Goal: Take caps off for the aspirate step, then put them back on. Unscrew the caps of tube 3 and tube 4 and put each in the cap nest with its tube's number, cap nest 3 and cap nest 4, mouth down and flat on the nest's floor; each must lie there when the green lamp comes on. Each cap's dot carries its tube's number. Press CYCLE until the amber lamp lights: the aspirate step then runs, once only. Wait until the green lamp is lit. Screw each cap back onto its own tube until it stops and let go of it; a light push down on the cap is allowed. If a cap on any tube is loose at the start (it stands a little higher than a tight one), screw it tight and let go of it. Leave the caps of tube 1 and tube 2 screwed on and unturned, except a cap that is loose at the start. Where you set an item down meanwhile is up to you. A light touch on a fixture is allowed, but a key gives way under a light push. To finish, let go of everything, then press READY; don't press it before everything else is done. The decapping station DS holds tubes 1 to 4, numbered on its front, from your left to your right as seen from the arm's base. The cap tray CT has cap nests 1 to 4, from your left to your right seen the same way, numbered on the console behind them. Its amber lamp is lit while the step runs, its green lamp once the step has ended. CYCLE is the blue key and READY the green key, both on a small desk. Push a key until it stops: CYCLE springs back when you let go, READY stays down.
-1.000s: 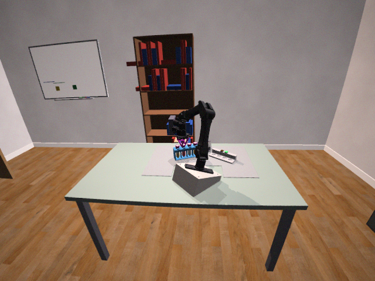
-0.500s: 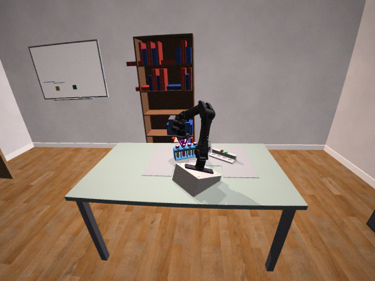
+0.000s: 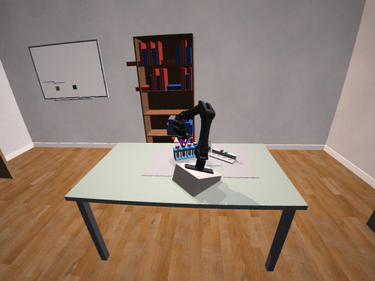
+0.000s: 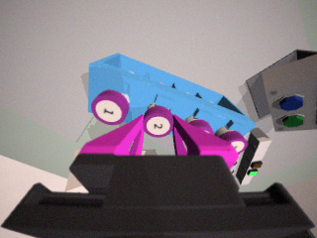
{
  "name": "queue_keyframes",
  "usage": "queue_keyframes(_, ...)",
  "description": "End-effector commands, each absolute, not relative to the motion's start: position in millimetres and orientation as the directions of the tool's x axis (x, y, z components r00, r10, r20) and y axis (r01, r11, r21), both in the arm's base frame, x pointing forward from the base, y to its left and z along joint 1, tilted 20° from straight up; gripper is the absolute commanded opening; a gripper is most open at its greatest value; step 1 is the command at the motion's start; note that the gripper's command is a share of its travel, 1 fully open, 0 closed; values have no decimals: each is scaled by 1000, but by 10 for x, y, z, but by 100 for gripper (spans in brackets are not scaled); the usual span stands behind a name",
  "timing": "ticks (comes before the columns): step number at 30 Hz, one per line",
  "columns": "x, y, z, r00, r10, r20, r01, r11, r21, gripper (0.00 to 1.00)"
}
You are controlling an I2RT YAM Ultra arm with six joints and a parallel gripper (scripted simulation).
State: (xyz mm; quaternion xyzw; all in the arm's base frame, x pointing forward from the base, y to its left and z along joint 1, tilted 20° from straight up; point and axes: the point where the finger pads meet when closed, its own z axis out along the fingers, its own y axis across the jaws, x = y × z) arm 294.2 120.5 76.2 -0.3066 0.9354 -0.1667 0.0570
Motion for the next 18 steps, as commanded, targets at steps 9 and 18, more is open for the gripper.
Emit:
queue_keyframes(9, 2961, 1228, 789, -909, -406, -98, -355, 874, -333, 0)
queue_keyframes(18, 2961, 1228, 789, -931, -345, -121, -291, 899, -326, 0)
